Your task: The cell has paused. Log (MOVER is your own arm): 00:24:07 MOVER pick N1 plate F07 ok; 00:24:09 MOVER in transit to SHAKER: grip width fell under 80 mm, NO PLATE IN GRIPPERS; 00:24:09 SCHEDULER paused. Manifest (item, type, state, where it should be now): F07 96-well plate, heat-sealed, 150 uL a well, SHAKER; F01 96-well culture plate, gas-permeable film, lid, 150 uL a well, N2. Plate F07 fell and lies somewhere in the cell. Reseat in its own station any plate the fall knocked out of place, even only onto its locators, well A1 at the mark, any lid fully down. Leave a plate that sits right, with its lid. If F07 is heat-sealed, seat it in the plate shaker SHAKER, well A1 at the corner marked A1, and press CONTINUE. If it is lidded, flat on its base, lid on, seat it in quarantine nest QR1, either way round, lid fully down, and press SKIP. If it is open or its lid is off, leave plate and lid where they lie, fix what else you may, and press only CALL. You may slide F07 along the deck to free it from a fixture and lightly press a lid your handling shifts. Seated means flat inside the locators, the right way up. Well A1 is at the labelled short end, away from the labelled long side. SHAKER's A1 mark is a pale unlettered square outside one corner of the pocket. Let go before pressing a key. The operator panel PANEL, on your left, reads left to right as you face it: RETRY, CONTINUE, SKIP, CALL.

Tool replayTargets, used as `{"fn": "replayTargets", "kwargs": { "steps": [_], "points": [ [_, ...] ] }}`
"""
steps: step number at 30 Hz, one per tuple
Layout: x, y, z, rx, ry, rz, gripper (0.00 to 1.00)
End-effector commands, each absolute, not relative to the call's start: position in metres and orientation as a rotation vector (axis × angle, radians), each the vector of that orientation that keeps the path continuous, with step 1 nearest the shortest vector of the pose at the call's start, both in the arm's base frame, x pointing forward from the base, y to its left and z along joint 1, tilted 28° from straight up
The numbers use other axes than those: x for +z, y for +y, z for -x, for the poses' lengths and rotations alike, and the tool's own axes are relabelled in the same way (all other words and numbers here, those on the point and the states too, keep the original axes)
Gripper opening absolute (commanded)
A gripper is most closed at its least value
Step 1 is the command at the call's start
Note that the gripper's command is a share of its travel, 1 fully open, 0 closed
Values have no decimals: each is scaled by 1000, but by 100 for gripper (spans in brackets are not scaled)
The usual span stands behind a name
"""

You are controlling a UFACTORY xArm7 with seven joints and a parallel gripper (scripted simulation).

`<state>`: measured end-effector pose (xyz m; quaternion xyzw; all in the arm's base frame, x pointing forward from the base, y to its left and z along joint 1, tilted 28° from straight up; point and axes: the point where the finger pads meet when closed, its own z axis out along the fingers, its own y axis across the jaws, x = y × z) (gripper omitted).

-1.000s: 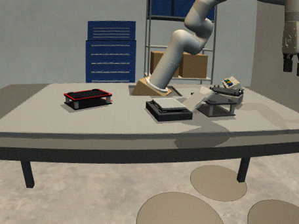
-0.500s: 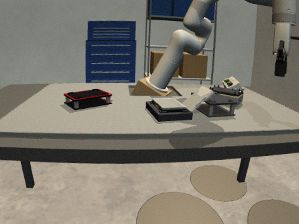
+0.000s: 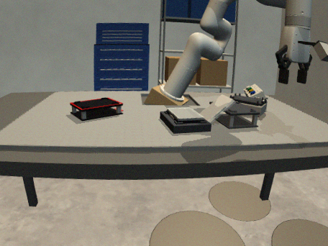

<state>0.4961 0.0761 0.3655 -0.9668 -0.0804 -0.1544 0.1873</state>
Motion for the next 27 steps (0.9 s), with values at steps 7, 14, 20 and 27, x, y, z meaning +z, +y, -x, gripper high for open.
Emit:
{"fn": "replayTargets", "kwargs": {
  "steps": [7,14,20,27],
  "points": [
    [345,54,-479,-433,-147,2733,100],
    [332,42,-469,-433,-147,2733,100],
    [322,32,-461,-432,-147,2733,100],
    [307,18,-449,-432,-147,2734,100]
  ]
}}
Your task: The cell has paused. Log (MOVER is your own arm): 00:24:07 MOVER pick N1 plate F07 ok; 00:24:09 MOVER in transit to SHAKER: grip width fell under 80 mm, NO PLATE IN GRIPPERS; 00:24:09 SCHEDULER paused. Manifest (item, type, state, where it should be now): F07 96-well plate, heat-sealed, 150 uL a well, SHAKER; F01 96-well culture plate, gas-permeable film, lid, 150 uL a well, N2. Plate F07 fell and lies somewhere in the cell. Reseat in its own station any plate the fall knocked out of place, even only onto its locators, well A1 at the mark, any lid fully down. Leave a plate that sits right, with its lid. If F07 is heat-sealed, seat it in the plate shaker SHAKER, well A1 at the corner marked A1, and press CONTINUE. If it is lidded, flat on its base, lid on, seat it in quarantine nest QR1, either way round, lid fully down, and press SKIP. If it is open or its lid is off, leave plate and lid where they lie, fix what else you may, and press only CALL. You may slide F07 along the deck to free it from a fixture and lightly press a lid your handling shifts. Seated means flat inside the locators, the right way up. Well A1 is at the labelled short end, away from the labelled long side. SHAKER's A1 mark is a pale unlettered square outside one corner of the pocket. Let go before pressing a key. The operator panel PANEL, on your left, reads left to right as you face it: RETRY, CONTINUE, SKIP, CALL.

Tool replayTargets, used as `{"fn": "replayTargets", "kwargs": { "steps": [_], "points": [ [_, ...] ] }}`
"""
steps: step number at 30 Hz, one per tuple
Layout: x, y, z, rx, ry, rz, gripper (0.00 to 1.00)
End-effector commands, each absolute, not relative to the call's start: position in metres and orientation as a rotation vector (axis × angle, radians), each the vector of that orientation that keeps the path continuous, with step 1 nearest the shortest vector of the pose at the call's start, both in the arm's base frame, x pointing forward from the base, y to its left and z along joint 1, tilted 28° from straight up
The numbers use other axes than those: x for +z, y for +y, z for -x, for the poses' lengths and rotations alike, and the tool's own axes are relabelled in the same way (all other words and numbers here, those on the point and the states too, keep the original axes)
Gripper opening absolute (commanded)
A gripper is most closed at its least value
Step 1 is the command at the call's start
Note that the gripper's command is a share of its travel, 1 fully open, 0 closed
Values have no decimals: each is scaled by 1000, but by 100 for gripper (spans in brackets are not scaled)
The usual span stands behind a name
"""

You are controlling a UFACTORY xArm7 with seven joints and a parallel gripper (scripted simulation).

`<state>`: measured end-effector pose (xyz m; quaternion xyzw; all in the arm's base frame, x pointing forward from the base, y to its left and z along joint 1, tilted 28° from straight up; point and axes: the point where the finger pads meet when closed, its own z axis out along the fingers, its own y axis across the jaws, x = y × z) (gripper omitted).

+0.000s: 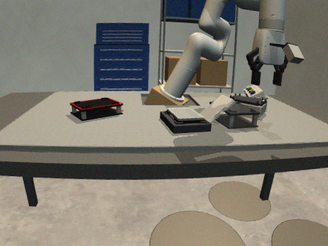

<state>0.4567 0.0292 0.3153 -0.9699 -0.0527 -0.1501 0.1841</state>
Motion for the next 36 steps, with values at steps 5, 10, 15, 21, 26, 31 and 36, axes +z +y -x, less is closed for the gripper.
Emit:
{"fn": "replayTargets", "kwargs": {
  "steps": [5,10,15,21,26,31,36],
  "points": [
    [300,12,-444,-432,-147,2734,100],
    [290,2,-436,-432,-147,2734,100],
    [279,-8,-428,-432,-147,2734,100],
    [269,-18,-419,-432,-147,2734,100],
    [260,-25,-413,-432,-147,2734,100],
    [260,-26,-413,-432,-147,2734,100],
    [260,-26,-413,-432,-147,2734,100]
  ]
}}
